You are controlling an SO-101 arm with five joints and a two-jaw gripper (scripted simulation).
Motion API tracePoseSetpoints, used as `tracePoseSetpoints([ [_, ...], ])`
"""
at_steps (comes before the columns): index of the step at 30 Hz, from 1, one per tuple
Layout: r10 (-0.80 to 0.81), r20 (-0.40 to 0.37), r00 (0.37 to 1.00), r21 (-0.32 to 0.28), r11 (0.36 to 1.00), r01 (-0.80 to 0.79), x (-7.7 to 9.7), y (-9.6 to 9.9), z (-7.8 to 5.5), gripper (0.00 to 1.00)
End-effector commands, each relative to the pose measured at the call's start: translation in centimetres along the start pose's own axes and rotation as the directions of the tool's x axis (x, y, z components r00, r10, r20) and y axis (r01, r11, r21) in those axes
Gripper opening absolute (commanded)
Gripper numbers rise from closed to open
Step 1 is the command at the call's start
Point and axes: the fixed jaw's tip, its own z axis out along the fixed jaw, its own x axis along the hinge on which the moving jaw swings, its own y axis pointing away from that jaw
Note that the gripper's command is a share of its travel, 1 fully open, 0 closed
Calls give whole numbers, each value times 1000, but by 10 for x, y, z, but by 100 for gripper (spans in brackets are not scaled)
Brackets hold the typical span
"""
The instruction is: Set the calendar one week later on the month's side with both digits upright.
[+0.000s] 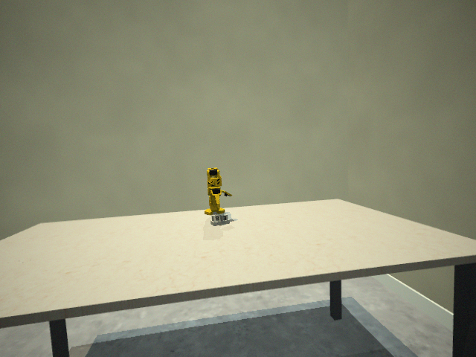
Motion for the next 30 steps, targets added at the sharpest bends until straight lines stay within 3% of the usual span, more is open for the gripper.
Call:
tracePoseSetpoints([
  [1,-16,-28,999,91,996,18,0,-6,-16,36],
  [5,-13,-51,999,163,986,21,1,-7,-29,36],
  [10,-2,-94,996,297,955,30,1,-7,-53,35],
  [12,-2,-94,996,297,955,30,1,-7,-53,35],
  [20,22,-152,988,476,878,53,-1,-2,-88,35],
  [30,29,-163,986,511,857,60,-1,0,-95,35],
])
